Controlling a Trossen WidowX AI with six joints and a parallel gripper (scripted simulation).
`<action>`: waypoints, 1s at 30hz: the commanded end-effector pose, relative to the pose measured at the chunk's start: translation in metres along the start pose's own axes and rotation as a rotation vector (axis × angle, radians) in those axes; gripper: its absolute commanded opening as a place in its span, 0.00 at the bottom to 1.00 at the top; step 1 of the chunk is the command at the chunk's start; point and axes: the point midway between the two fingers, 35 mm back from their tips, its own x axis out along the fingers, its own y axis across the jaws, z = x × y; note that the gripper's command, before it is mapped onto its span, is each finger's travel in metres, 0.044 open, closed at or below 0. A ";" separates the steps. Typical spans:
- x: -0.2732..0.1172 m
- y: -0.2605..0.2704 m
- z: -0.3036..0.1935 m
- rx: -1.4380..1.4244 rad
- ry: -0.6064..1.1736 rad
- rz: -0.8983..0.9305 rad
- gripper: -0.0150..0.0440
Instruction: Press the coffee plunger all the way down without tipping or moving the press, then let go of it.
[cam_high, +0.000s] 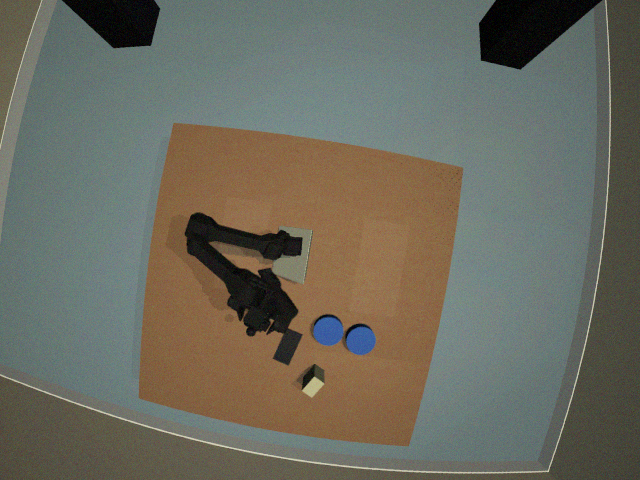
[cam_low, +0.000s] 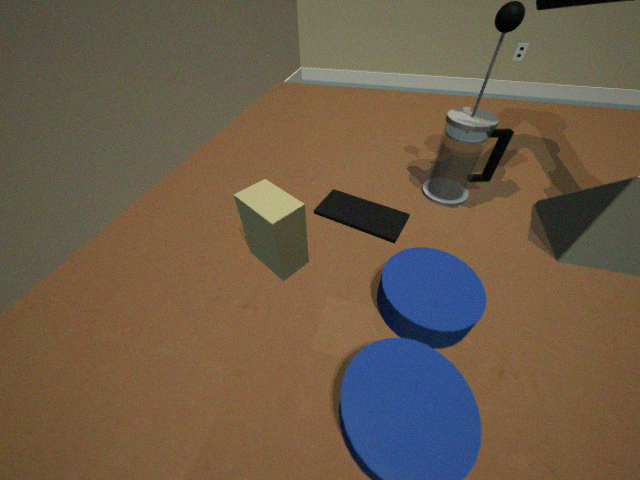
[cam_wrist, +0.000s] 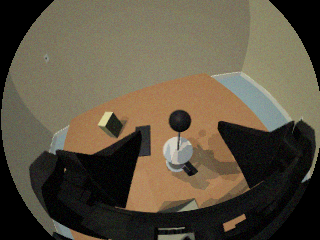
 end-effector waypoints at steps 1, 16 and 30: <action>0.006 0.002 -0.003 -0.002 0.006 0.003 1.00; 0.025 0.002 -0.002 -0.001 0.005 0.007 1.00; 0.035 -0.004 0.002 -0.004 -0.012 -0.005 0.87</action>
